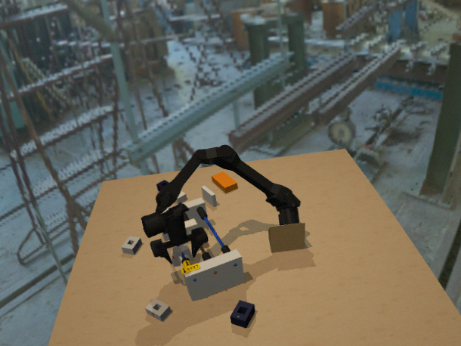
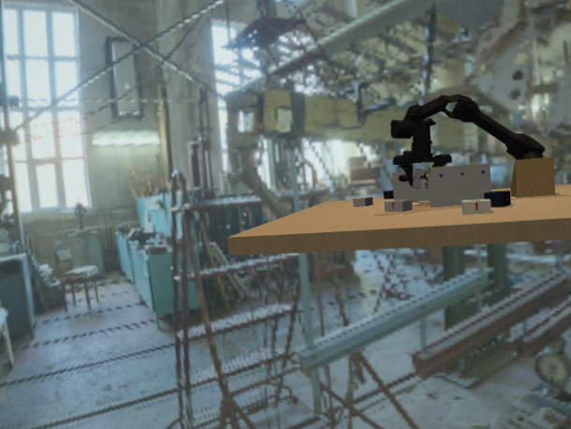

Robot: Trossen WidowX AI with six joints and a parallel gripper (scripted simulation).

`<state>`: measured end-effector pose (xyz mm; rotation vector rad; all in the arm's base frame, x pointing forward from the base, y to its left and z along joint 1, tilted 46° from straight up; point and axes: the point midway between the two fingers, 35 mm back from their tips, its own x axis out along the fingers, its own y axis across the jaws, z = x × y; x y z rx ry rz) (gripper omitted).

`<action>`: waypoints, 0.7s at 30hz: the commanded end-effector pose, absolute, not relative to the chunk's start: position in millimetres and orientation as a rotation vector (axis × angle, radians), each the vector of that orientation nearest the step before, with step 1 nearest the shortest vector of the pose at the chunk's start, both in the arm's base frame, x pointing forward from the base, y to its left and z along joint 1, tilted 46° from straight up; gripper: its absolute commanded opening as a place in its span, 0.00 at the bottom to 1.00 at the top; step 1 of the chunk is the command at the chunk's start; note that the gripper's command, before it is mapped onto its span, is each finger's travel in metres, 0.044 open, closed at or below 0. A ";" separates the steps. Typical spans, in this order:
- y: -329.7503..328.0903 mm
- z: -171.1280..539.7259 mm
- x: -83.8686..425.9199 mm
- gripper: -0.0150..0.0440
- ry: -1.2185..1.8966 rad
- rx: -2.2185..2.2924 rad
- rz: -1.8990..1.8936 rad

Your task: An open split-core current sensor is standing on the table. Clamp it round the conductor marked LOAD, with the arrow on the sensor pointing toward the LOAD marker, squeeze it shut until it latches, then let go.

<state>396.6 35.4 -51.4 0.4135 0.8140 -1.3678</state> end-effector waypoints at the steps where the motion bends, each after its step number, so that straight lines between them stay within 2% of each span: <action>1: 35.6 -51.3 396.8 0.86 0.813 0.415 -1.368; 12: 35.6 -51.3 396.8 0.74 0.813 0.415 -1.368; 21: 35.6 -51.3 396.8 0.34 0.813 0.415 -1.368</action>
